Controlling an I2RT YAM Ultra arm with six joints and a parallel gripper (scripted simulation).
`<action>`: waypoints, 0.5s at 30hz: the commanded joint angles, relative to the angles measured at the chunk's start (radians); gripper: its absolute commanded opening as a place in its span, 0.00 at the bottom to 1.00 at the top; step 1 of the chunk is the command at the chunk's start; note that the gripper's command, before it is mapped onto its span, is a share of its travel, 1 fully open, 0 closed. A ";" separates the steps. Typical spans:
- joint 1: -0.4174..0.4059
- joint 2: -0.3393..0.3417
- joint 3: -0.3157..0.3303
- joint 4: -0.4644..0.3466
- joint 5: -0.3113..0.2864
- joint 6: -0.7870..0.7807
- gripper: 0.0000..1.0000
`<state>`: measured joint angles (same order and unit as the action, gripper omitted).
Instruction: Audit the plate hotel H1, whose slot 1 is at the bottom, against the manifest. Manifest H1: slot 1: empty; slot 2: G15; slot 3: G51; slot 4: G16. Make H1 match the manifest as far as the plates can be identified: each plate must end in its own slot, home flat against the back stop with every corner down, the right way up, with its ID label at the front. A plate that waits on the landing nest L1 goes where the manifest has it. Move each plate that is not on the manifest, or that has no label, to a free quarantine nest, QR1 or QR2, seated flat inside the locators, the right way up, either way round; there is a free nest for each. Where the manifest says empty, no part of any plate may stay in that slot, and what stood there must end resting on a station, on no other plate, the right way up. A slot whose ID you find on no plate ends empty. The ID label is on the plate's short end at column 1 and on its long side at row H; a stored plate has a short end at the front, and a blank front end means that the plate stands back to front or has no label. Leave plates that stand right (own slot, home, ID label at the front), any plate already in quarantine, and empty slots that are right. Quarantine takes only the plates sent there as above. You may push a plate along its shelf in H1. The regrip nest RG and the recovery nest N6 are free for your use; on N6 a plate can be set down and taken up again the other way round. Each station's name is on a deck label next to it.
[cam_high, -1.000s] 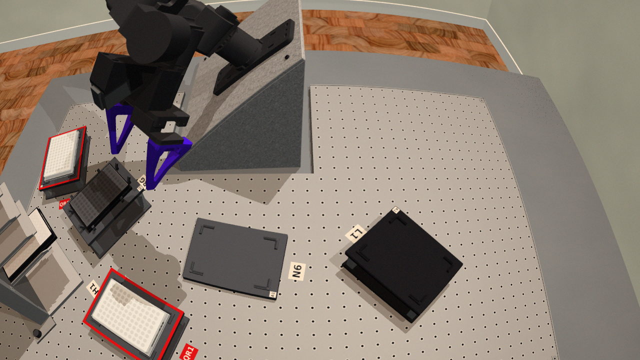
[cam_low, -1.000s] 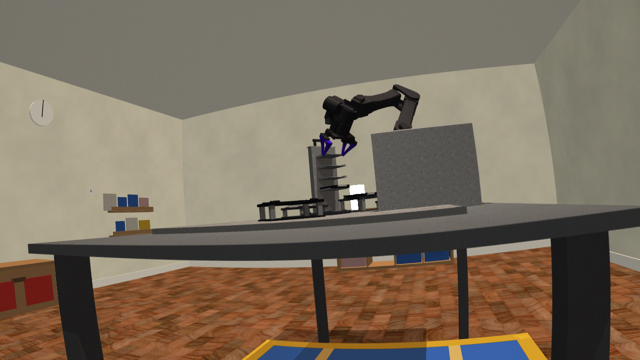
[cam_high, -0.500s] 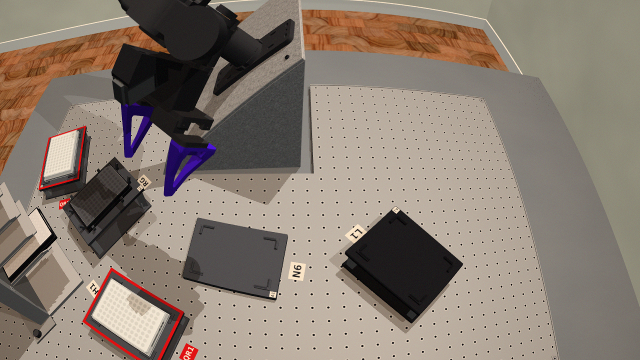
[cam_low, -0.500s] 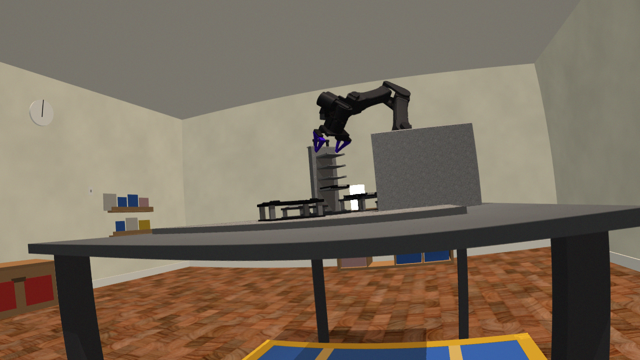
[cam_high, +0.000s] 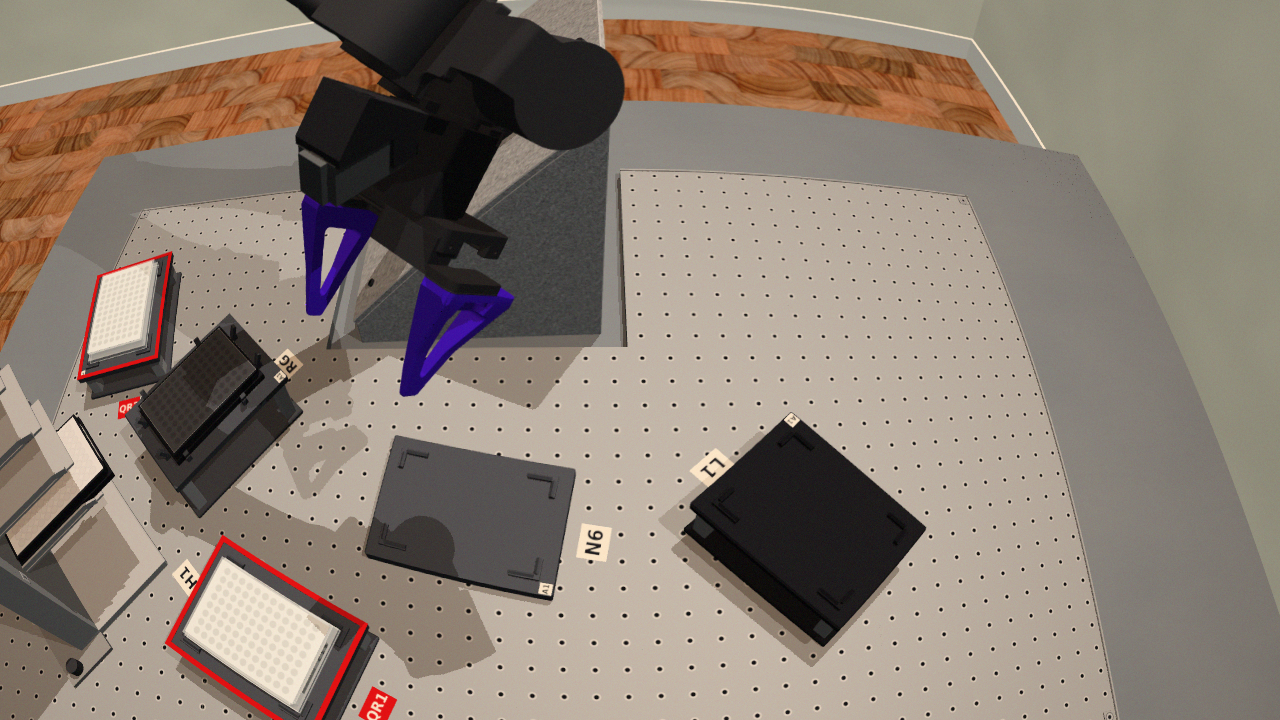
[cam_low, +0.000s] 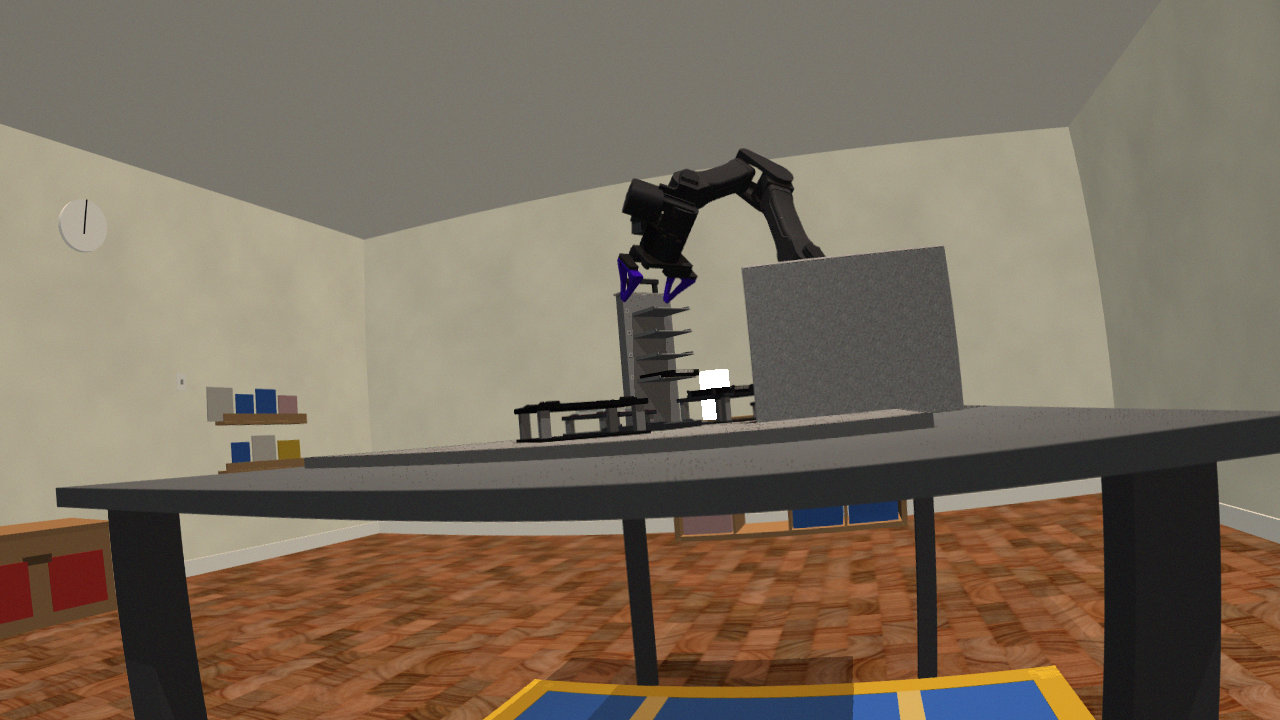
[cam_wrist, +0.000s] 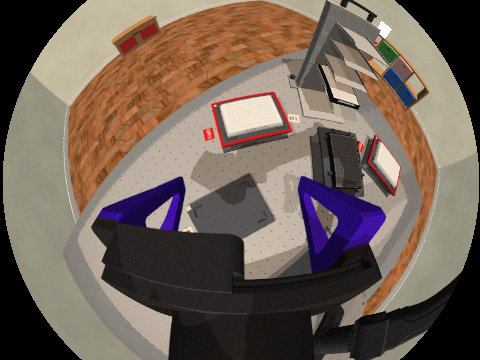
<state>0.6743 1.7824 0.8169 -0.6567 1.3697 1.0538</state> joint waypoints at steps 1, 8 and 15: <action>0.026 0.044 0.036 -0.148 0.007 0.180 1.00; 0.082 0.184 0.121 -0.348 -0.011 0.441 1.00; 0.120 0.275 0.176 -0.454 -0.031 0.586 1.00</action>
<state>0.7860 2.0598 0.9836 -1.0424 1.3357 1.5570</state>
